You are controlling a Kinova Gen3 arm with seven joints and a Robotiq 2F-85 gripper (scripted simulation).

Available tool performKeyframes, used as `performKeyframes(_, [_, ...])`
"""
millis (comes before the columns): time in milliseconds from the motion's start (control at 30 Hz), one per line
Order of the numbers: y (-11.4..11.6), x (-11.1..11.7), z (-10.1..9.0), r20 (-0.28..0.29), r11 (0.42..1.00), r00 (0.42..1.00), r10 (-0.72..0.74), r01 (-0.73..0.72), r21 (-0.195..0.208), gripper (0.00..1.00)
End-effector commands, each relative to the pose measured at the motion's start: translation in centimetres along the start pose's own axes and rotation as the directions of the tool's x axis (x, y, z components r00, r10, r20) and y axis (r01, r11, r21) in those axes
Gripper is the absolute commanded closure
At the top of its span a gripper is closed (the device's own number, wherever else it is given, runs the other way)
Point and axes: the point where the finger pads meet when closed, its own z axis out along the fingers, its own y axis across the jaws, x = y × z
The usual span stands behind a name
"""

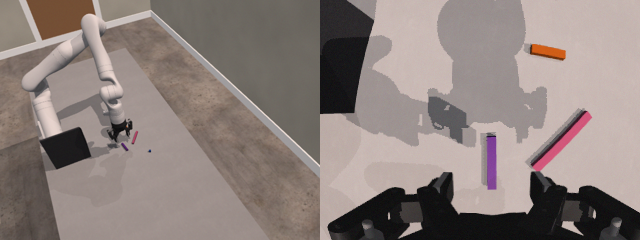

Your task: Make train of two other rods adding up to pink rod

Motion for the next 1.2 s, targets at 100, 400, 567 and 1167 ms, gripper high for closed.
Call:
performKeyframes(100, [0.1, -0.34, -0.1, 0.006, 1.0, 1.0, -0.003, 0.003, -0.005, 0.76])
performKeyframes(400, [0.1, -0.34, -0.1, 0.006, 1.0, 1.0, -0.003, 0.003, -0.005, 0.76])
performKeyframes(567, [0.1, -0.34, -0.1, 0.006, 1.0, 1.0, -0.003, 0.003, -0.005, 0.76])
performKeyframes(1167, [0.02, -0.3, 0.68, 0.005, 1.0, 1.0, -0.002, 0.002, -0.004, 0.76])
